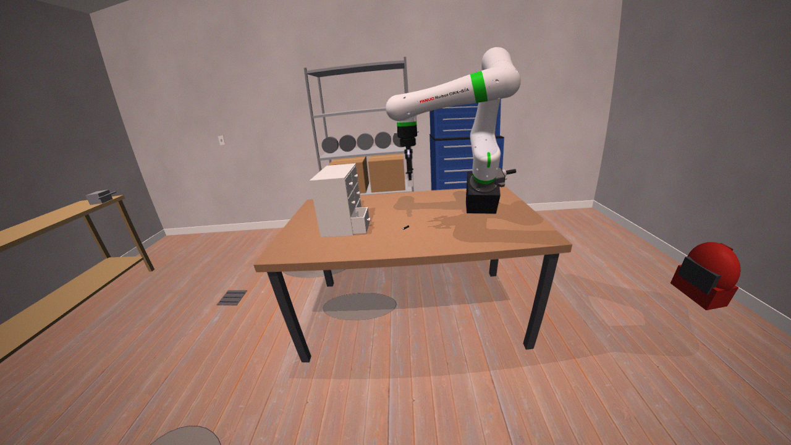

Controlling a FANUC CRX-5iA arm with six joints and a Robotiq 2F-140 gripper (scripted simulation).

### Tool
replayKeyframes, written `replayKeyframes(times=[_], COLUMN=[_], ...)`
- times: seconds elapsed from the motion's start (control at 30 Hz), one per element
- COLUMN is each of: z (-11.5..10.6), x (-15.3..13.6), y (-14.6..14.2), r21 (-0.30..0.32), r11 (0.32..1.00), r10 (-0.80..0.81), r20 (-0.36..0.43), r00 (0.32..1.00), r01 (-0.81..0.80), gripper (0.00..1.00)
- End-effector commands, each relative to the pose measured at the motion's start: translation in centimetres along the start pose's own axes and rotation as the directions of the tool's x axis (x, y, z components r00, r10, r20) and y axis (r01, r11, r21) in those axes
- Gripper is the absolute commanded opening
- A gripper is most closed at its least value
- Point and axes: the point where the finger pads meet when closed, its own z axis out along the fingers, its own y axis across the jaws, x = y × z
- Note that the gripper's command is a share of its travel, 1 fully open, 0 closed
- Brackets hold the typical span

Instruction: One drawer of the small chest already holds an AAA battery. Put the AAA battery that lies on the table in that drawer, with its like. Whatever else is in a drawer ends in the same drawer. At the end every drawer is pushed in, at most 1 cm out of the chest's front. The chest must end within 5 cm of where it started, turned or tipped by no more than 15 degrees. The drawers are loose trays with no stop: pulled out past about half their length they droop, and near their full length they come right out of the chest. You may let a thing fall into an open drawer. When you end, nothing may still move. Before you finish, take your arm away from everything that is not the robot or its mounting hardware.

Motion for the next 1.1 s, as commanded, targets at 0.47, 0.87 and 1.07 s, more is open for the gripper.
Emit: replayKeyframes(times=[0.47,0.87,1.07], z=[0.0,-3.0,-5.0], x=[0.0,0.0,0.0], y=[0.0,0.0,0.0], r21=[0.000,0.000,0.000], r11=[1.000,1.000,1.000], r10=[0.000,0.000,0.000], r20=[0.000,0.000,0.000], r00=[1.000,1.000,1.000], r01=[0.000,0.000,0.000], gripper=[1.00,1.00,1.00])
